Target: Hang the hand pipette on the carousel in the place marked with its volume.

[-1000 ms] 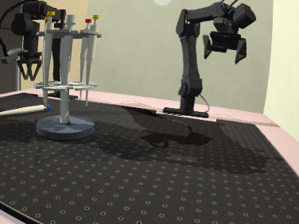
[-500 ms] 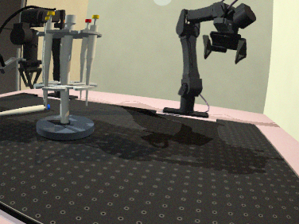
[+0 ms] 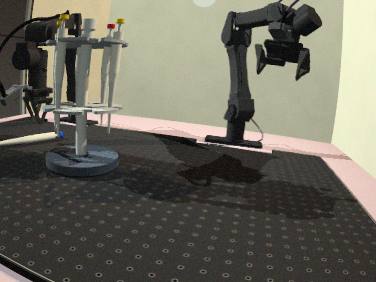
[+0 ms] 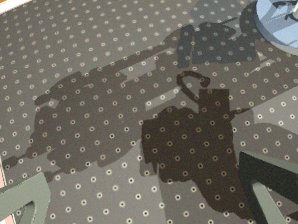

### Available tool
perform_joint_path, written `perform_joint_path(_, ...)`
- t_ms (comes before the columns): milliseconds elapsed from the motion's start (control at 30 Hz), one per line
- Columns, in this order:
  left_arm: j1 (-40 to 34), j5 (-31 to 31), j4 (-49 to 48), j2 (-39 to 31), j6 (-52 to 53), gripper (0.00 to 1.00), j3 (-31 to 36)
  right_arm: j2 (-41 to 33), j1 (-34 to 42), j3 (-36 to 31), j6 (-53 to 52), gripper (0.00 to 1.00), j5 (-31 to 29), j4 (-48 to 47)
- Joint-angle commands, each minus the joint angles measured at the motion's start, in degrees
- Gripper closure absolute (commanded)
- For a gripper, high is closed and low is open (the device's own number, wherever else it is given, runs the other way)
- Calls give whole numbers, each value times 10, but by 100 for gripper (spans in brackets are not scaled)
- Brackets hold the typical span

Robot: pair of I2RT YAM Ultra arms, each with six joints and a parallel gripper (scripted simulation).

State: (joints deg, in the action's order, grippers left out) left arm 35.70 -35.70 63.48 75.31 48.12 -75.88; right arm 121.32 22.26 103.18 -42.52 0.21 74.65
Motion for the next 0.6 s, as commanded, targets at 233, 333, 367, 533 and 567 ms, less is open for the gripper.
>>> perform_joint_path(233, 5, -12, -7, 1, 4, 0, -9, -20, -1, -25, -5, 46, -7, -66)
perform_joint_path(333, 5, -12, -7, 1, 4, 0, -9, -21, -1, -22, -5, 46, -7, -67)
perform_joint_path(367, 5, -12, -7, 1, 4, 0, -9, -21, -1, -22, -5, 46, -7, -67)
perform_joint_path(533, 5, -12, -7, 1, 4, 0, -9, -20, -1, -22, -5, 46, -7, -68)
perform_joint_path(567, 5, -12, -7, 1, 4, 0, -9, -20, -1, -22, -5, 46, -7, -68)
